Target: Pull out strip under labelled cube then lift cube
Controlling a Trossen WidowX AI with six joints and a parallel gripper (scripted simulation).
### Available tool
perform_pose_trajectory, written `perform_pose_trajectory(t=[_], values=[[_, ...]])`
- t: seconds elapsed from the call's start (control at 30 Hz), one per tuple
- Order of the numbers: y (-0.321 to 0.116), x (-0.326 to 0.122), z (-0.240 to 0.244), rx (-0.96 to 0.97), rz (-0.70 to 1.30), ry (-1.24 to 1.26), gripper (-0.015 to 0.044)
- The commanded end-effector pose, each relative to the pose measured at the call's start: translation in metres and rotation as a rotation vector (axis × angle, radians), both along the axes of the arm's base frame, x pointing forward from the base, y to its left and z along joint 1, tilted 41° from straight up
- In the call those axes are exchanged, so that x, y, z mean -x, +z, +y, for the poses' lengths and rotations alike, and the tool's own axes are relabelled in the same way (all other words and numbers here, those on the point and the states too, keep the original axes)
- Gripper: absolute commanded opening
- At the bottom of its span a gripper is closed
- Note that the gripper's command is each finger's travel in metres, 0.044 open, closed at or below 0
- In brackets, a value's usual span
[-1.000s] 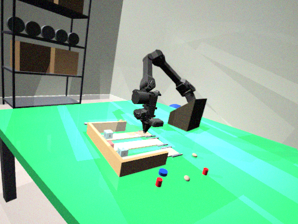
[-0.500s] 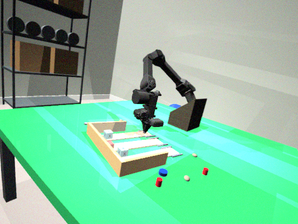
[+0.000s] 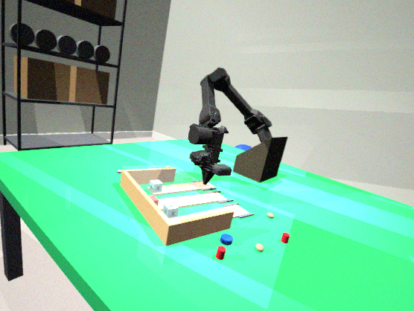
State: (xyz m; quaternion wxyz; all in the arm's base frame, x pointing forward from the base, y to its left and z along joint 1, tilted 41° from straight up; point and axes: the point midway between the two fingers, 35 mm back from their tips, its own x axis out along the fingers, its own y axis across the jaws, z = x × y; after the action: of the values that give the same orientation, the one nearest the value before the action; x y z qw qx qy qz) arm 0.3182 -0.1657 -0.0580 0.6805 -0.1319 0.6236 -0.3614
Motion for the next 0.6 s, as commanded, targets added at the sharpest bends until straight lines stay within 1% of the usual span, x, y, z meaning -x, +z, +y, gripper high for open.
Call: perform_pose_trajectory(t=[0.0,0.57], values=[[-0.005,0.012,0.001,-0.006,0.014,-0.007,0.0],[-0.01,0.036,0.008,-0.007,0.016,-0.007,0.0]])
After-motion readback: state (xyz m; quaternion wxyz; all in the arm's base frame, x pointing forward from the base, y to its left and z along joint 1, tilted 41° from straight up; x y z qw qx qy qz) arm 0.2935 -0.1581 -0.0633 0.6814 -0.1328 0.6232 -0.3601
